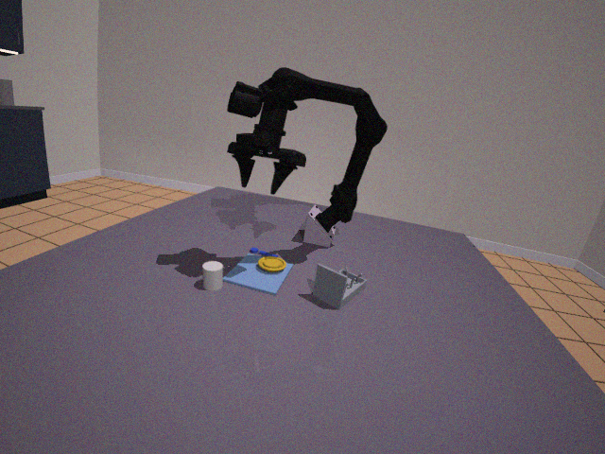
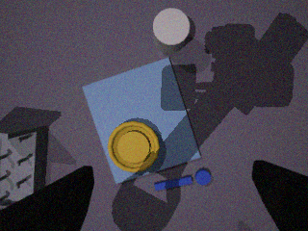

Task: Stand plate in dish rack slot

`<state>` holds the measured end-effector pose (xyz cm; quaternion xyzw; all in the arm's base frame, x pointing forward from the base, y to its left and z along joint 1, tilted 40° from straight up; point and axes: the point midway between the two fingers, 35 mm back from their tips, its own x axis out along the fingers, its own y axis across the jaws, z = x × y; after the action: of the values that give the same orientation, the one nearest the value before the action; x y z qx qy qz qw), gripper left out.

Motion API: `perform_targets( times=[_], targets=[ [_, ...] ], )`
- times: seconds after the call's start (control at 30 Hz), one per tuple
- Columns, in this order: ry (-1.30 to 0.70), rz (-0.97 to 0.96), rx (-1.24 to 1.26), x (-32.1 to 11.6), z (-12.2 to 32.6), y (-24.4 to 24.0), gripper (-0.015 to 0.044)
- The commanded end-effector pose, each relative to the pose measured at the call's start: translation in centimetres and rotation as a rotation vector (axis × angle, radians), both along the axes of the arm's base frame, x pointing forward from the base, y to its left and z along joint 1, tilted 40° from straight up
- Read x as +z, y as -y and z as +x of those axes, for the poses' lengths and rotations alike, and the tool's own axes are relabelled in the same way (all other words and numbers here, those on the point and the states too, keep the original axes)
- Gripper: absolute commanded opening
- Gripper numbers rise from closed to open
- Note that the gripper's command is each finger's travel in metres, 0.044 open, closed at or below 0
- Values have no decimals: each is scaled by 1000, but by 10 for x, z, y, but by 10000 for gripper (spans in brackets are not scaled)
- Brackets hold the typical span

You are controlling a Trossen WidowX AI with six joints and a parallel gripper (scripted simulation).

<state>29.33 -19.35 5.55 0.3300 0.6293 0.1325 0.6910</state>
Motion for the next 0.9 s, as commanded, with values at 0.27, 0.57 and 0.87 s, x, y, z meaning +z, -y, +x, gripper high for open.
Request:
perform_targets(
  times=[0.27,0.57,0.87],
  targets=[
    [34,11,367,14,-6,-49,400],
    [37,10,369,-24,-4,-73,400],
    [37,14,367,-76,-14,-118,400]
  ],
)
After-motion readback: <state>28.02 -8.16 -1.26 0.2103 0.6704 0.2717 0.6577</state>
